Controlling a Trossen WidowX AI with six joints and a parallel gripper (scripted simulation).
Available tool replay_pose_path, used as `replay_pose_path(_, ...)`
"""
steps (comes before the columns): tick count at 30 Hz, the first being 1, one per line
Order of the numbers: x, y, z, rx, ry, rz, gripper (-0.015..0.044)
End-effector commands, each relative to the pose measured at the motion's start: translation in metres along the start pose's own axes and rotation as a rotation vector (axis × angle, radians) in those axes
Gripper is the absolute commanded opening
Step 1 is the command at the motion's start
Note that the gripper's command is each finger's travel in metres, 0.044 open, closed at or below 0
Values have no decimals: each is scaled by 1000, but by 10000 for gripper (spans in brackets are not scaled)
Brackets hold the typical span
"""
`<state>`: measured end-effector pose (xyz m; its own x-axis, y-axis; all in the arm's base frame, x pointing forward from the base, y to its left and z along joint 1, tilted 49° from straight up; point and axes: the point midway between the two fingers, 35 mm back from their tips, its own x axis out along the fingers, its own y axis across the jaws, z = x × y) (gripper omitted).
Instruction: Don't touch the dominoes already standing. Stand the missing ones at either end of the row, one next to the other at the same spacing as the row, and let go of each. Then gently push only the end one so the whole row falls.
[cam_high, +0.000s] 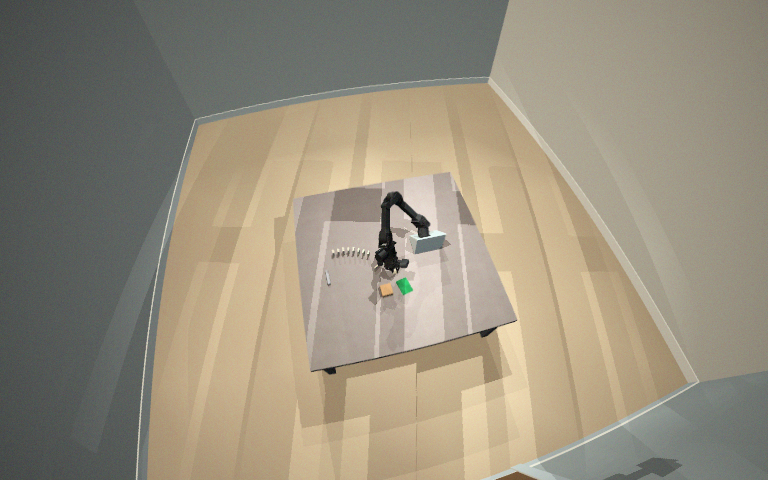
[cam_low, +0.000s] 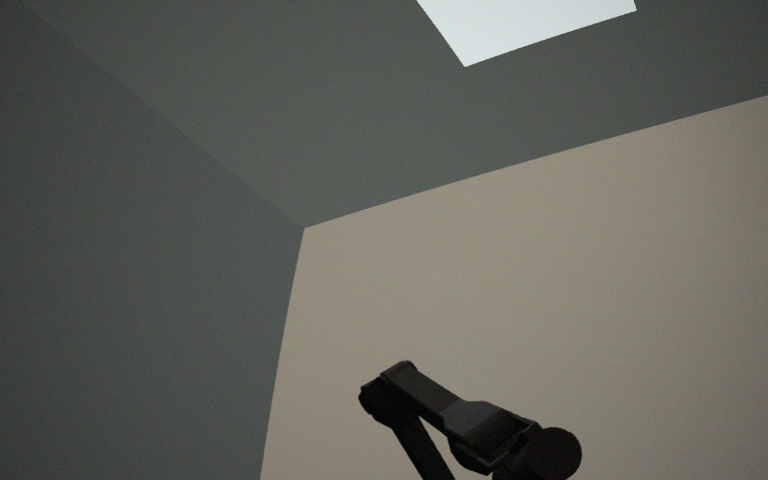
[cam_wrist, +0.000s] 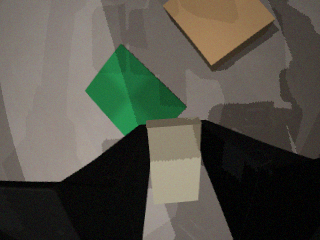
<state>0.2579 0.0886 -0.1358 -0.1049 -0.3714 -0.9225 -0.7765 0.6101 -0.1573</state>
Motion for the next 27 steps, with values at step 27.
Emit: replay_pose_path(27,11,-6,-4,-72,-573,91,107)
